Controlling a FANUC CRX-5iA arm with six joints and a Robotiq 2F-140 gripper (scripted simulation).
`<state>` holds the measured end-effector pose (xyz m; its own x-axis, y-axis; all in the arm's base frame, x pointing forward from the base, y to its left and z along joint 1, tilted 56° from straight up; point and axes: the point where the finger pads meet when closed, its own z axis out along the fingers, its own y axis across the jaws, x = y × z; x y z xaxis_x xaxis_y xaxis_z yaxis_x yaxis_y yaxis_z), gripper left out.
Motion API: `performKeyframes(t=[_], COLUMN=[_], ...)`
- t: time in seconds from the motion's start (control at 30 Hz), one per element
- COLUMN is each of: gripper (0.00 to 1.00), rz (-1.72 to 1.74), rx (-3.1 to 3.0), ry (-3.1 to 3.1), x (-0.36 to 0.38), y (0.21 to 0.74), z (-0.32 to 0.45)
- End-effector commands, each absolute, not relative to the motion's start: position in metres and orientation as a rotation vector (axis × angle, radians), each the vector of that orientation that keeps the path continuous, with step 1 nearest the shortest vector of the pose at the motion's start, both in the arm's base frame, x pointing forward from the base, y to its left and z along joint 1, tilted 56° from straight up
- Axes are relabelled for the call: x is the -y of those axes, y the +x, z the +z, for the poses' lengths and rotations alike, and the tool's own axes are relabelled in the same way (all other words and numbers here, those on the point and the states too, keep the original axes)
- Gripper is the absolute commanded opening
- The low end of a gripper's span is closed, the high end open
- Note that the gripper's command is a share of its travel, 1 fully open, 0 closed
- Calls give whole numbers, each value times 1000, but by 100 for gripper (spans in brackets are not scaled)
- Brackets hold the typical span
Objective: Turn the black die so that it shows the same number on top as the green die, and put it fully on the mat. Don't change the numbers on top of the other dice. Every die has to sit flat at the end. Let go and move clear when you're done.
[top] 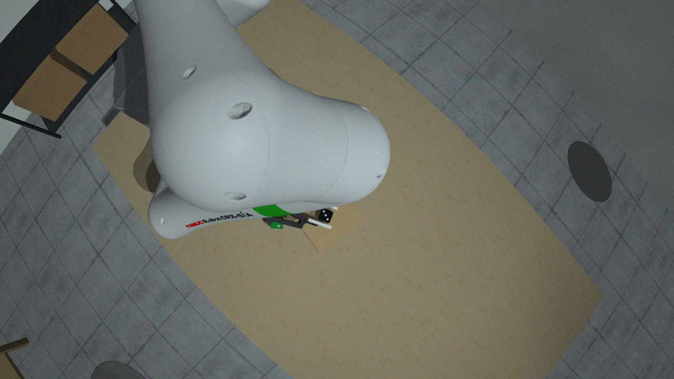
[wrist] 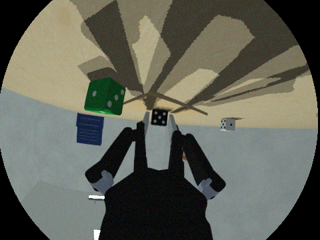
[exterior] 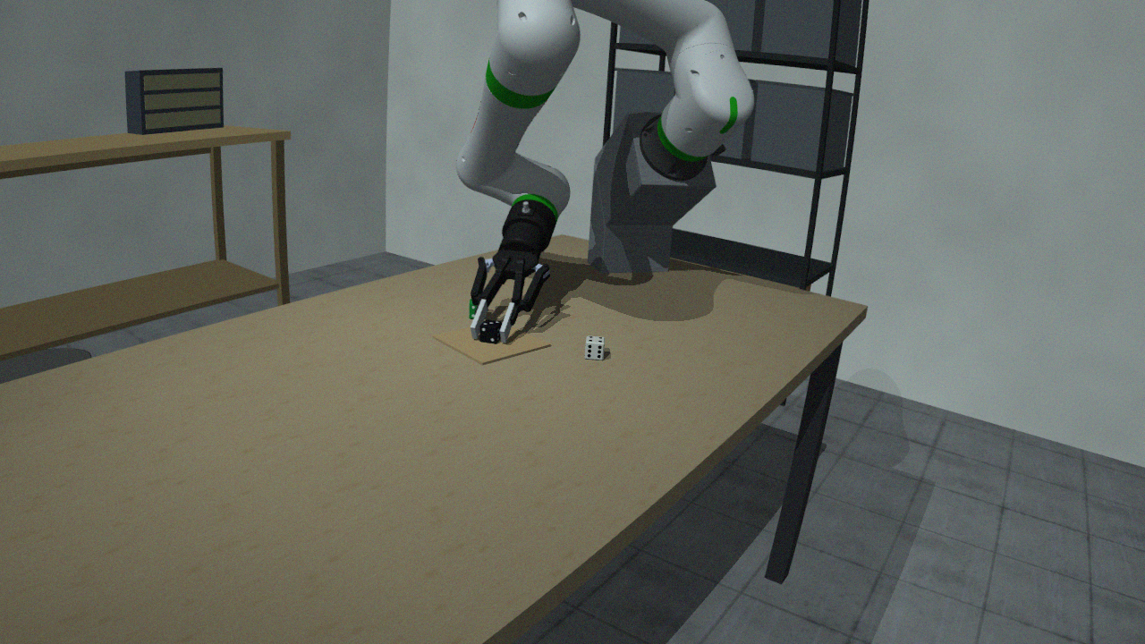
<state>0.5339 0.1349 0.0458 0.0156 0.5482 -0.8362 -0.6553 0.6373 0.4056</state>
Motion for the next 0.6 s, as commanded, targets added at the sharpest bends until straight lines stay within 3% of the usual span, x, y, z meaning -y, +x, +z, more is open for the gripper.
performKeyframes(t=[0.0,0.57], gripper=[28,28], rz=[938,938], rx=[-1241,-1241], ry=[-106,-106], x=[-135,-115], y=[534,506], z=[46,32])
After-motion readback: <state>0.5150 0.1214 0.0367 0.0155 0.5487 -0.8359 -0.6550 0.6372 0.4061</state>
